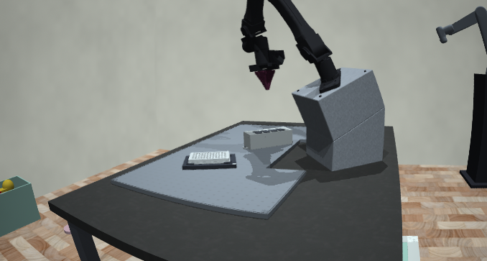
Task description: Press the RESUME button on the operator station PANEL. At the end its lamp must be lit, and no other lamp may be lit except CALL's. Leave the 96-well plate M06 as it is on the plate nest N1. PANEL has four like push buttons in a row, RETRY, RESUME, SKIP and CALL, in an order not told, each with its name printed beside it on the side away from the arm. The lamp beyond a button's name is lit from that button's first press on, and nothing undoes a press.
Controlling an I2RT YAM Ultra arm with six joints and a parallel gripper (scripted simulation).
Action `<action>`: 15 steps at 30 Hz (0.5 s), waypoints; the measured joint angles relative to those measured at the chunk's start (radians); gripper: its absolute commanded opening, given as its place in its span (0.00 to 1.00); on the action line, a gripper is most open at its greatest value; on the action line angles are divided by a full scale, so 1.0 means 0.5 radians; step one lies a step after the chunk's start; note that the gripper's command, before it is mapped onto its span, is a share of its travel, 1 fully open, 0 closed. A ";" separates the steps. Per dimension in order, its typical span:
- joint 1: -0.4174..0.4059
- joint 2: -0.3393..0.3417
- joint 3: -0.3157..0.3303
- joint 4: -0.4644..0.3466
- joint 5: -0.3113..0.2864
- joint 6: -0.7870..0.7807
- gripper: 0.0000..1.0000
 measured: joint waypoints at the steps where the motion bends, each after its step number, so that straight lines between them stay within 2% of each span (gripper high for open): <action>1: 0.009 0.001 -0.011 0.012 -0.002 -0.032 0.00; 15: 0.115 -0.024 -0.263 0.307 -0.020 -0.681 0.00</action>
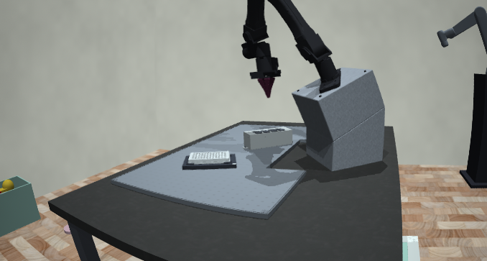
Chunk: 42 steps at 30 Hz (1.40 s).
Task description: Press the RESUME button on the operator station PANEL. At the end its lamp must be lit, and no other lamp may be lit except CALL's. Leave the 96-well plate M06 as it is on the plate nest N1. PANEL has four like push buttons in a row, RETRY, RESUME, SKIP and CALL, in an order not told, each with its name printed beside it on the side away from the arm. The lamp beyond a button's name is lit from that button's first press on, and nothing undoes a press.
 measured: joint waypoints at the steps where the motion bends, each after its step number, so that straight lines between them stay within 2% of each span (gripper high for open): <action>1: 0.011 -0.003 -0.018 0.024 -0.001 -0.050 0.00; 25: 0.180 -0.036 -0.415 0.496 -0.031 -1.104 0.00; 42: 0.180 -0.049 -0.417 0.565 -0.036 -1.244 0.00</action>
